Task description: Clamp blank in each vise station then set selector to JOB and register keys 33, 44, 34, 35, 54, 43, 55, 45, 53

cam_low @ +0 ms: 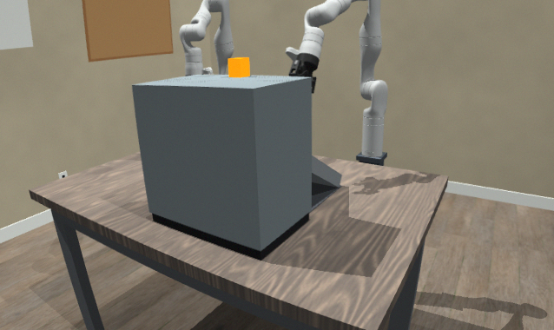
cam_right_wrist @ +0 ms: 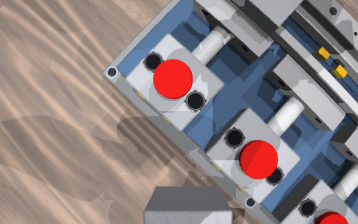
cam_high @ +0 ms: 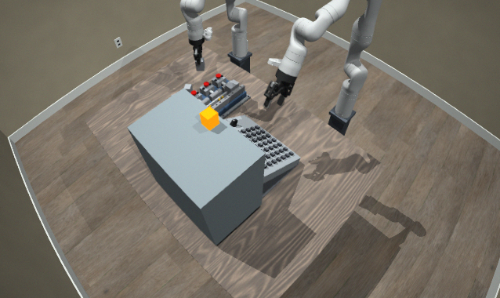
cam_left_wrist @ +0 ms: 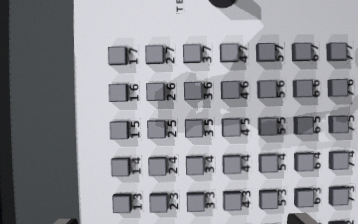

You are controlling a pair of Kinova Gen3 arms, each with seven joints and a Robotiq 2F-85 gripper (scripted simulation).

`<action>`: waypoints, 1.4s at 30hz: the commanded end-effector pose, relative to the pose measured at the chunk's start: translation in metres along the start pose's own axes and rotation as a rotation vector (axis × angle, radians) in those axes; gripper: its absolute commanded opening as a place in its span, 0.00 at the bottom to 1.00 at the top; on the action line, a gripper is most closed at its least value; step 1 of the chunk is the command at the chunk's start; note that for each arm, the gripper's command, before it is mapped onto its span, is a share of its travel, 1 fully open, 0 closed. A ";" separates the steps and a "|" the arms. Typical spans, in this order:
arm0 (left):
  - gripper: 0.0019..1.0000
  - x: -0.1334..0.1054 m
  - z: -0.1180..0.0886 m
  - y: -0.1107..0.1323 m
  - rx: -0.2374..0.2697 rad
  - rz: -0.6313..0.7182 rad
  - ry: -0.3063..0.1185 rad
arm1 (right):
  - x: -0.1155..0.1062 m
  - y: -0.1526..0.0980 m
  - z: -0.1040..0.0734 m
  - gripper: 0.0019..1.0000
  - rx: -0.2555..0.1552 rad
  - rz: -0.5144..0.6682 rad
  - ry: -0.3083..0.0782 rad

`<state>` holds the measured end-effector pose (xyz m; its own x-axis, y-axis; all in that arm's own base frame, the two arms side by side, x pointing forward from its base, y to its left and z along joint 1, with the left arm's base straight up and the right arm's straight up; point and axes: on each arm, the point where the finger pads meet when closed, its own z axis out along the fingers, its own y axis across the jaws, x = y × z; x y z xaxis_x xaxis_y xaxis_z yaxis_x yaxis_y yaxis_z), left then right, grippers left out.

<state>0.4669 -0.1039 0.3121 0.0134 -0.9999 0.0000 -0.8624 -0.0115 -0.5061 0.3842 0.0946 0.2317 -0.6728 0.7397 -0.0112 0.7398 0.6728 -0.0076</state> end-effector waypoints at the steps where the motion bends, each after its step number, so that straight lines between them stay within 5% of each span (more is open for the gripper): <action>1: 1.00 0.000 -0.001 -0.001 0.002 0.000 0.001 | 0.009 0.016 -0.001 0.10 0.001 -0.102 -0.001; 20: 1.00 0.000 -0.001 -0.001 0.002 0.000 0.001 | 0.058 0.081 -0.001 0.10 -0.003 -0.527 -0.001; 42: 1.00 0.000 -0.001 -0.001 0.002 0.000 0.001 | 0.096 0.117 -0.001 0.10 -0.012 -0.788 0.006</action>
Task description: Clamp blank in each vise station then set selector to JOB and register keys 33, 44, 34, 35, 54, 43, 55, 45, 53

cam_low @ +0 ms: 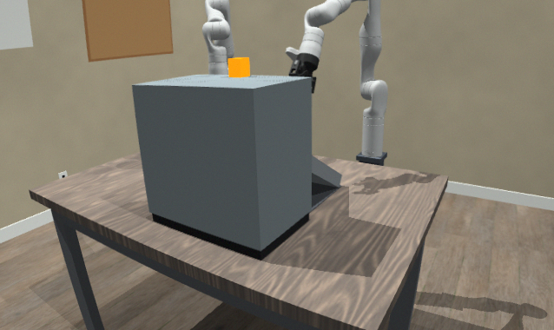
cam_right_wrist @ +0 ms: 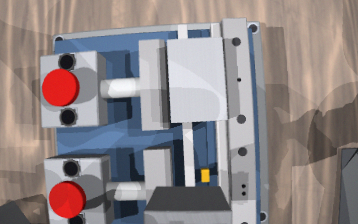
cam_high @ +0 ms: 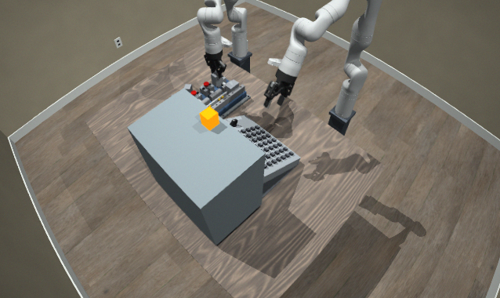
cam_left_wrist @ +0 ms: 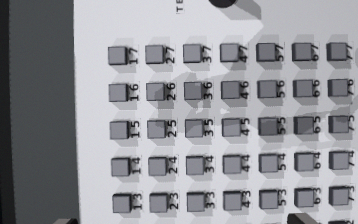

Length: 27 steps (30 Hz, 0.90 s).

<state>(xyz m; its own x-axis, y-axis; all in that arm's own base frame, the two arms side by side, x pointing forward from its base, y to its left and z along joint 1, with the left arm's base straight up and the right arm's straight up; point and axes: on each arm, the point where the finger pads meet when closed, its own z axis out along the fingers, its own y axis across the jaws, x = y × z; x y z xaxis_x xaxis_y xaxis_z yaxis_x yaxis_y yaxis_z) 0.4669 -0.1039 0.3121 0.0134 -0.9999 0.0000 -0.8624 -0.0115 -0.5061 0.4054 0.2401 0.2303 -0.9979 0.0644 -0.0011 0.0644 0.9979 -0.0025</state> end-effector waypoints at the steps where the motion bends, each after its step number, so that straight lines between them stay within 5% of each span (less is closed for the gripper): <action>1: 1.00 0.000 -0.001 -0.001 0.002 0.000 0.001 | 0.000 0.005 -0.001 0.10 -0.002 -0.025 -0.001; 27: 1.00 0.000 -0.001 -0.001 0.002 0.000 0.001 | 0.001 0.010 0.008 0.10 -0.003 -0.047 0.000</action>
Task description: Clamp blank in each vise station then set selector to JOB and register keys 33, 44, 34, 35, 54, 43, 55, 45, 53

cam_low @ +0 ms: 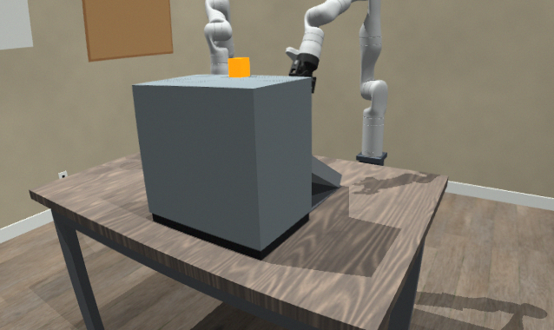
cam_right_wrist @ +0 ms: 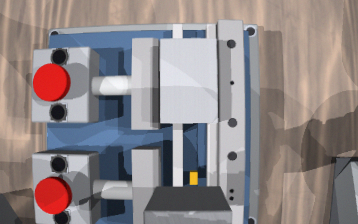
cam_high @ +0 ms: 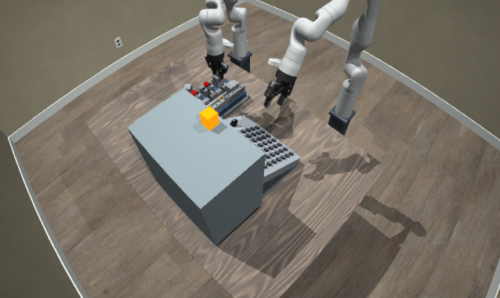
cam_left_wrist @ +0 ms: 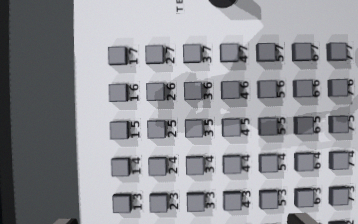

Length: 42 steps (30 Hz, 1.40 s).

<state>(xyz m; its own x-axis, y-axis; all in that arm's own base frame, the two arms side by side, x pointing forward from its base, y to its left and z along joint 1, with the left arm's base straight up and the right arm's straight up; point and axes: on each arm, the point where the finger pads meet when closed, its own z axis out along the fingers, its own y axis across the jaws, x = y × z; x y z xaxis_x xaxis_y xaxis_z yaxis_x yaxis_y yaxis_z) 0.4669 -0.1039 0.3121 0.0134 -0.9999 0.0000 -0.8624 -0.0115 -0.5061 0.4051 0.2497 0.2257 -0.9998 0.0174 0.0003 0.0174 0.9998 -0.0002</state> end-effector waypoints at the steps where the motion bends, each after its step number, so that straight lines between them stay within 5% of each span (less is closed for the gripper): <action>1: 1.00 0.000 -0.001 -0.001 0.002 0.000 0.001 | 0.000 0.000 0.006 0.10 -0.001 0.000 -0.002; 19: 1.00 0.000 -0.001 -0.001 0.002 0.000 0.001 | -0.001 0.000 0.059 0.10 -0.001 0.000 -0.002; 42: 1.00 0.000 -0.001 -0.001 0.002 0.000 0.001 | -0.001 0.000 0.072 0.10 -0.001 0.000 -0.002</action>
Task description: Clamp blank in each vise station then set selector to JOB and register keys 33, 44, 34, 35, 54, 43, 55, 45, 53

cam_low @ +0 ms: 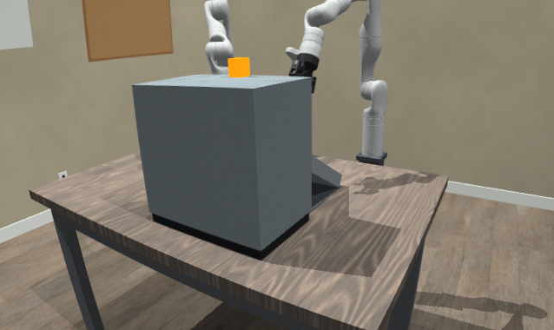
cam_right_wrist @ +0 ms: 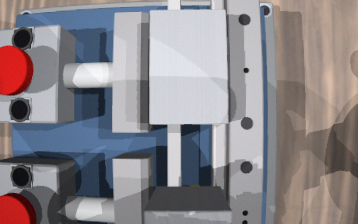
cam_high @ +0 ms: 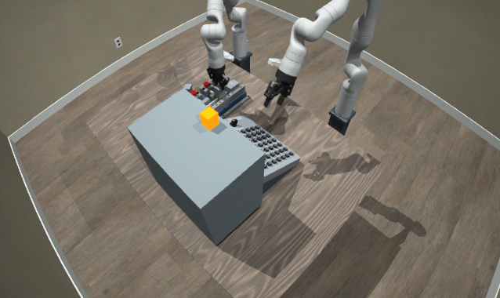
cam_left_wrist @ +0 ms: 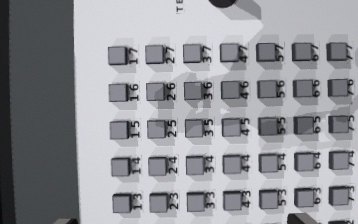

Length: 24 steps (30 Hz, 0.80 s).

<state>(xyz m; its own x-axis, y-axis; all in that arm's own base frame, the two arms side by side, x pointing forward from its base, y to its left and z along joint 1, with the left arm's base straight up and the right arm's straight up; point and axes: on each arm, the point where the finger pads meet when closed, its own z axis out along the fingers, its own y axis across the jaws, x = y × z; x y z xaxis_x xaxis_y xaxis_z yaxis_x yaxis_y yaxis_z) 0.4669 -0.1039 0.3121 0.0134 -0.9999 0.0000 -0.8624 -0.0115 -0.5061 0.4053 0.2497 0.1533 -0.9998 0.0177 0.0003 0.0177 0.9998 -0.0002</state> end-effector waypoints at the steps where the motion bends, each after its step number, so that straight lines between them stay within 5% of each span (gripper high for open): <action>1: 1.00 0.000 -0.001 -0.001 0.002 0.000 0.001 | 0.000 0.000 0.000 0.10 -0.001 0.000 -0.002; 24: 1.00 0.000 -0.001 -0.001 0.002 0.000 0.001 | 0.000 0.000 0.006 0.10 -0.001 0.000 -0.002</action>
<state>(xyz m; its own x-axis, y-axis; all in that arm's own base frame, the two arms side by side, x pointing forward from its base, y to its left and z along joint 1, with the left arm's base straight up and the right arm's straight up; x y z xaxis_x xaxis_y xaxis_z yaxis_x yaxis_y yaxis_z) 0.4669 -0.1039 0.3121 0.0134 -0.9999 0.0000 -0.8624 -0.0115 -0.5061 0.4053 0.2498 0.1480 -0.9998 0.0178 0.0003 0.0178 0.9998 -0.0002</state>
